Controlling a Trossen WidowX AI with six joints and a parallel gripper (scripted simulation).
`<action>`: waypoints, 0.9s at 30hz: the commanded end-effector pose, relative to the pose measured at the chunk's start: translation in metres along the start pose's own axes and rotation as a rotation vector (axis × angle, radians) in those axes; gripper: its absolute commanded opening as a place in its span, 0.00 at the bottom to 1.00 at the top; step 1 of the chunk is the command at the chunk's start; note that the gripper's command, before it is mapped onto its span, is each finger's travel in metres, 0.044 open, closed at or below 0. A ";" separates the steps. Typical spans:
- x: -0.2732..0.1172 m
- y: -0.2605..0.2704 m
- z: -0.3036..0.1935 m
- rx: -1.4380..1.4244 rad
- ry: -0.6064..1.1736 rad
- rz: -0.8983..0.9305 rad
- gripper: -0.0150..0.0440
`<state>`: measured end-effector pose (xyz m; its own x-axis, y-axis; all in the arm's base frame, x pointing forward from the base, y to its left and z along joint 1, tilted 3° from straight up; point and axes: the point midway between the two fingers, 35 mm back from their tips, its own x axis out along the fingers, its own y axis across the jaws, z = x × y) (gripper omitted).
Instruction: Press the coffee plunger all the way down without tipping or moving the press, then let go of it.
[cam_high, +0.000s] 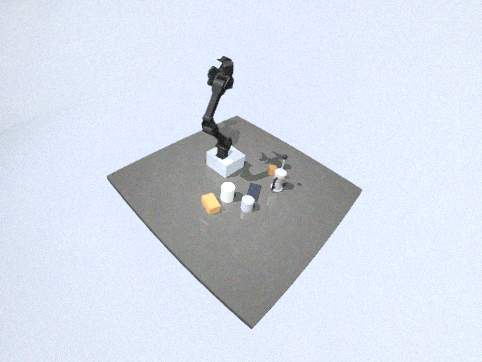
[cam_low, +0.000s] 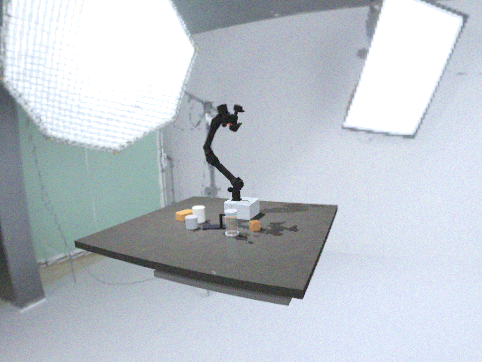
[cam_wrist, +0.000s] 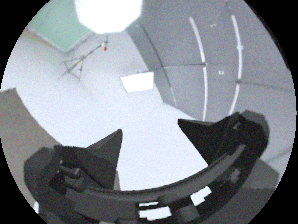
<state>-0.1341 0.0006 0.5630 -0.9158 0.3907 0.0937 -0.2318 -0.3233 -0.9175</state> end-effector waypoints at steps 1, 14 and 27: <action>0.015 -0.015 -0.062 0.133 0.199 -0.078 1.00; -0.052 -0.035 -0.257 0.539 0.838 -0.540 1.00; -0.203 0.004 -0.349 0.799 1.274 -1.097 1.00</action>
<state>0.1361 0.2251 0.4263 0.3157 0.9336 -0.1698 -0.9181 0.2553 -0.3032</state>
